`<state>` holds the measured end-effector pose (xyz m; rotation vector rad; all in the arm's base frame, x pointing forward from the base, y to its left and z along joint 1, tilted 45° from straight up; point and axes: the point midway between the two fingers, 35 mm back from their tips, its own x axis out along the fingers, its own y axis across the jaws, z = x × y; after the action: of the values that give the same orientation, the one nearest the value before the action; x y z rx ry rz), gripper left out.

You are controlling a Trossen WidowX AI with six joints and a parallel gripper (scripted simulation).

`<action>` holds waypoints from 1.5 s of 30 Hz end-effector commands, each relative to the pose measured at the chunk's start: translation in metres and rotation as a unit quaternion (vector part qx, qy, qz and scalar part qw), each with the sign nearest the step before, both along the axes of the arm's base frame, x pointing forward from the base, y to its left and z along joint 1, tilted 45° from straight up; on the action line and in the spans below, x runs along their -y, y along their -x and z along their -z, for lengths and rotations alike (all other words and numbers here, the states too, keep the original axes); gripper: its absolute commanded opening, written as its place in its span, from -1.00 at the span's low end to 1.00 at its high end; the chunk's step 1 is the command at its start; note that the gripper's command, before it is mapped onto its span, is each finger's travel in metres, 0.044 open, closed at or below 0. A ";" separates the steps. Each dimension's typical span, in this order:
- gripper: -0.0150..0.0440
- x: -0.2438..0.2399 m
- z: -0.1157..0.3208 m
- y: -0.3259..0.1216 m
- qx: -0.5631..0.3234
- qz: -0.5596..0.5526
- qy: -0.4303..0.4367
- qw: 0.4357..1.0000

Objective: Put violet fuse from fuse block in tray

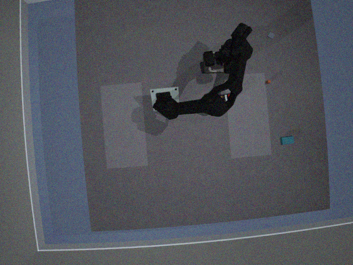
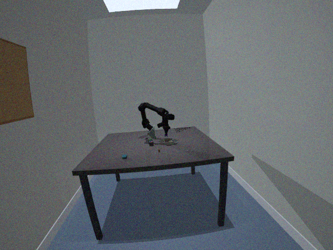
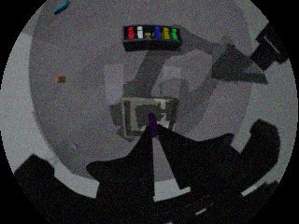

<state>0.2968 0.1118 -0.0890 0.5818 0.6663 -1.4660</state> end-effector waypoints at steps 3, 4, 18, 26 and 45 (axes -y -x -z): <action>-0.49 -0.015 0.017 0.006 0.000 0.003 0.000 1.000; -0.49 -0.015 0.017 0.006 0.000 0.003 0.000 1.000; -0.49 -0.002 0.030 0.006 0.000 0.003 0.000 1.000; -0.49 0.007 0.039 0.006 0.000 0.003 0.001 1.000; 0.49 0.011 0.044 0.007 0.000 0.006 -0.001 1.000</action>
<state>0.2901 0.1006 -0.1328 0.5893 0.6652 -1.4766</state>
